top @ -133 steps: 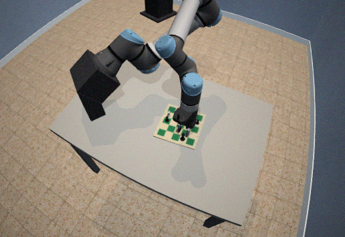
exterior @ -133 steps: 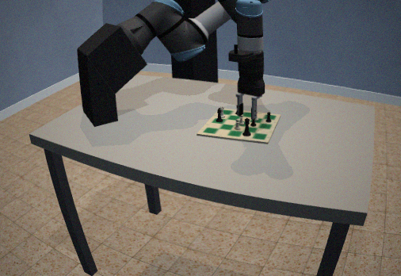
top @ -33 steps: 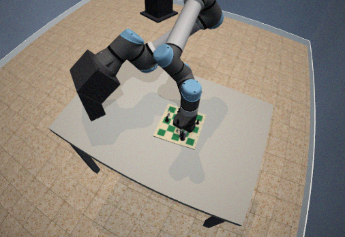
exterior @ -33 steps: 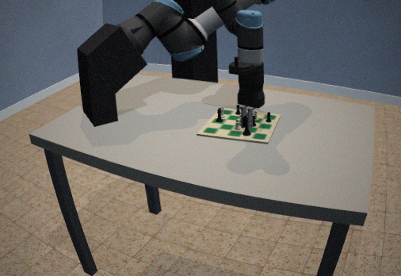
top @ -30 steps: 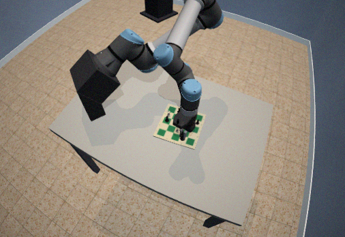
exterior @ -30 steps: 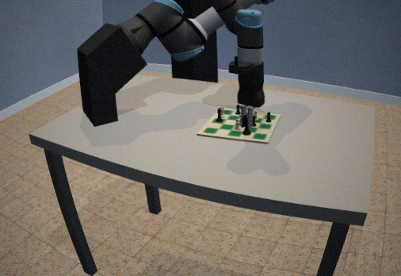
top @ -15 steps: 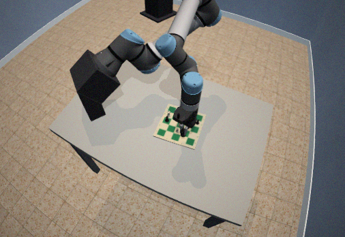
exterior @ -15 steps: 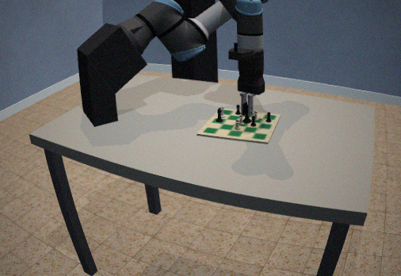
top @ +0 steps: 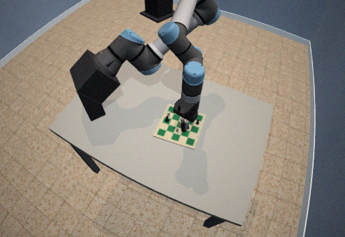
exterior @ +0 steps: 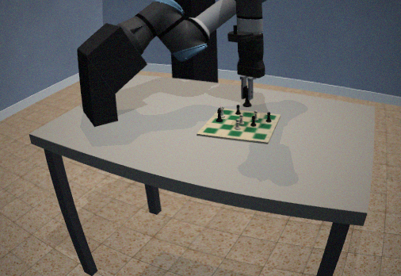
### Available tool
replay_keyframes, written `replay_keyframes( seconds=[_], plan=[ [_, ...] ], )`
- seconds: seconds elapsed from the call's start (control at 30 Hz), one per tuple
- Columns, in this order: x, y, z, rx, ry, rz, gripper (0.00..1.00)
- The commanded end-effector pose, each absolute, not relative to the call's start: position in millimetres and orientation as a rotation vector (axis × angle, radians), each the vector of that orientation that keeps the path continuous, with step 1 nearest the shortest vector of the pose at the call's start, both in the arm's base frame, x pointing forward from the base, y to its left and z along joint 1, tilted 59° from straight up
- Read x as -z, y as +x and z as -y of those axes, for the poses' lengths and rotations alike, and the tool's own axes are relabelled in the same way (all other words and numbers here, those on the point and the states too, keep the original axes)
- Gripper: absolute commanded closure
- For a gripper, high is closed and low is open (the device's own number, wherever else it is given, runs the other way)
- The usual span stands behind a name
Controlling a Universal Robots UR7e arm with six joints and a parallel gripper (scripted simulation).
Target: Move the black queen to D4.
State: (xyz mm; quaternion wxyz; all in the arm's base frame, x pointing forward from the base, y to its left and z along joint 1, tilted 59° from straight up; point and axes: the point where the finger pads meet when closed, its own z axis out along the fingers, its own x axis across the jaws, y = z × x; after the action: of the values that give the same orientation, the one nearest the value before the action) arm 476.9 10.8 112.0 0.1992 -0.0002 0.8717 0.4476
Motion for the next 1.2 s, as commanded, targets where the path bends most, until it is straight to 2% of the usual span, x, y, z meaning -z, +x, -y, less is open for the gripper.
replay_keyframes(
  seconds=[0.0, 0.63, 1.0, 1.17],
  plan=[
    [-116, 474, -5, -1.253, 0.0, -2.438, 1.0],
    [-120, 468, -7, -1.264, 0.034, -2.446, 1.0],
    [-147, 397, -53, -1.402, 0.484, -2.515, 1.0],
    [-151, 380, -66, -1.433, 0.603, -2.522, 1.0]
  ],
)
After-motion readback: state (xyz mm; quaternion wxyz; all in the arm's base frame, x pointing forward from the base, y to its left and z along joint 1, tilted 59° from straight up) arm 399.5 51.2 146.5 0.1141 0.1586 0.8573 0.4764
